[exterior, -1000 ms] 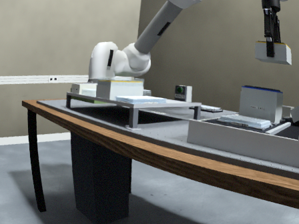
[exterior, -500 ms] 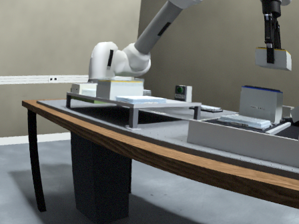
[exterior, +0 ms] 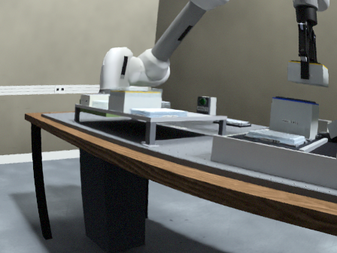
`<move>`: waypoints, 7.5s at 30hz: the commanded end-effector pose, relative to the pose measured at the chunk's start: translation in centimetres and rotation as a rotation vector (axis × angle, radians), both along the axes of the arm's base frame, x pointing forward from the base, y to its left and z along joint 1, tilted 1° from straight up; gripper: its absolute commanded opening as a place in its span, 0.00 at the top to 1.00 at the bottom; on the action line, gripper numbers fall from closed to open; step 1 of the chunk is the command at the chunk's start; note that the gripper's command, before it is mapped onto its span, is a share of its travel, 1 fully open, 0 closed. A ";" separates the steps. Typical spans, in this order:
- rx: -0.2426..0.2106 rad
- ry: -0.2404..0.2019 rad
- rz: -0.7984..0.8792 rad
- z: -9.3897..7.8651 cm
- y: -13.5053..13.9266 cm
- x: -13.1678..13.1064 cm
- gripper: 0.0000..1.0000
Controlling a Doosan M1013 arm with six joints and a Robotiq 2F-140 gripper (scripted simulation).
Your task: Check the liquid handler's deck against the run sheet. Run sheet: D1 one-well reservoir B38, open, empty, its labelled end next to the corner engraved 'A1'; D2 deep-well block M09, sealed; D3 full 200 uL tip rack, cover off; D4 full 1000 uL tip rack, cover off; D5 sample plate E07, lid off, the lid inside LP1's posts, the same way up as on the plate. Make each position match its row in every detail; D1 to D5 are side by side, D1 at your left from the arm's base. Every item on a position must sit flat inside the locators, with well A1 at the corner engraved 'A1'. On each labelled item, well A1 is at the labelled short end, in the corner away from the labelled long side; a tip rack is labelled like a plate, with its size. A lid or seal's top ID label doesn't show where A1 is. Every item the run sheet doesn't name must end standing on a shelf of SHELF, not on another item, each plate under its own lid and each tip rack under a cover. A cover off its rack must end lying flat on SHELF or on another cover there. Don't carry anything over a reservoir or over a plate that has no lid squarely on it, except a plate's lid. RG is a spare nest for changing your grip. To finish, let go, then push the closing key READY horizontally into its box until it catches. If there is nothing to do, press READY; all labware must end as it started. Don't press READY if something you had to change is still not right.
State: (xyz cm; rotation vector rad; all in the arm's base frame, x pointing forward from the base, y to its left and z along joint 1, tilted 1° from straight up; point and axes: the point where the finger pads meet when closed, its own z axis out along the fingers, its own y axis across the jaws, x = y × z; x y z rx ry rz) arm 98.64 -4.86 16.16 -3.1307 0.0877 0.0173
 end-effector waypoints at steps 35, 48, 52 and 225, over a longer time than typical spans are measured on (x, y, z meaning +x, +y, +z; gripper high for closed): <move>0.003 -0.002 0.000 -6.0 0.5 0.0 0.90; 0.003 -0.001 0.000 -8.0 0.6 0.0 0.90; 0.003 -0.001 0.000 -8.5 0.6 0.0 0.90; 0.003 -0.004 0.000 -15.3 0.7 -0.1 0.90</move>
